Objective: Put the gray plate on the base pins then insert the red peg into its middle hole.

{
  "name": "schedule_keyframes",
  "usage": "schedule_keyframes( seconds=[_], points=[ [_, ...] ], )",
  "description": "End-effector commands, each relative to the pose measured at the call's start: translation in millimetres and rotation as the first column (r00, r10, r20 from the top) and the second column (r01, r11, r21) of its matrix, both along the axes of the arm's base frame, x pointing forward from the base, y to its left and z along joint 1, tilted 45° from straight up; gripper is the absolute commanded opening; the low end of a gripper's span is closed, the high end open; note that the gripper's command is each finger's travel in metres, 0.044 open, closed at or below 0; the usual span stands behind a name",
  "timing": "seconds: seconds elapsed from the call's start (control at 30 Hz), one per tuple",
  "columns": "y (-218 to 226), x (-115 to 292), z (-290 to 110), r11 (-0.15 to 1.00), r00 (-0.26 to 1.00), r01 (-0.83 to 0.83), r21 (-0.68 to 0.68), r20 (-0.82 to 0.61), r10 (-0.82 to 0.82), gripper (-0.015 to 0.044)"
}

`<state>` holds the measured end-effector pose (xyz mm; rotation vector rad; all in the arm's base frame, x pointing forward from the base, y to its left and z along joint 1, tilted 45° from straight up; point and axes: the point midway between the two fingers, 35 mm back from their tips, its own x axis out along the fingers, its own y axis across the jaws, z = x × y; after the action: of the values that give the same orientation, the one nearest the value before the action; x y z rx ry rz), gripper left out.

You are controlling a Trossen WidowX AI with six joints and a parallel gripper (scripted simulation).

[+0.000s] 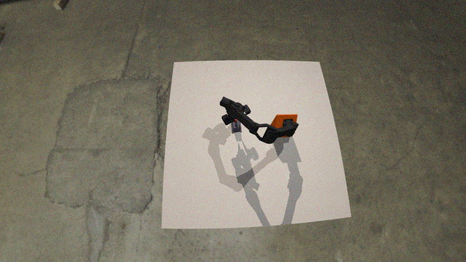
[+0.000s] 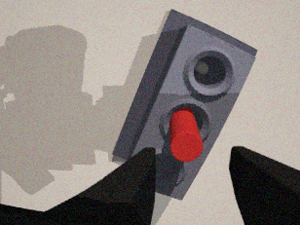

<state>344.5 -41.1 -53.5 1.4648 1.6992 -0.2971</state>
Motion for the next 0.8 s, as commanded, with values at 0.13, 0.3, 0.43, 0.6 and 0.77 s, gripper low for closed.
schedule_keyframes(
  seconds=[0.13, 0.3, 0.43, 0.6, 0.77],
  points=[
    [-3, 0, 3, 1.0, 1.0, 0.002, 0.005, -0.007, -0.002, 0.015],
    [-6, 0, 6, 1.0, 1.0, 0.003, 0.006, -0.008, -0.003, 0.015],
    [-7, -1, 7, 1.0, 1.0, 0.003, 0.006, -0.008, -0.003, 0.015],
    [-10, -1, 10, 1.0, 1.0, 0.003, 0.005, -0.008, -0.003, 0.015],
    [-12, -1, 12, 1.0, 1.0, 0.003, 0.005, -0.008, -0.003, 0.015]
  ],
)
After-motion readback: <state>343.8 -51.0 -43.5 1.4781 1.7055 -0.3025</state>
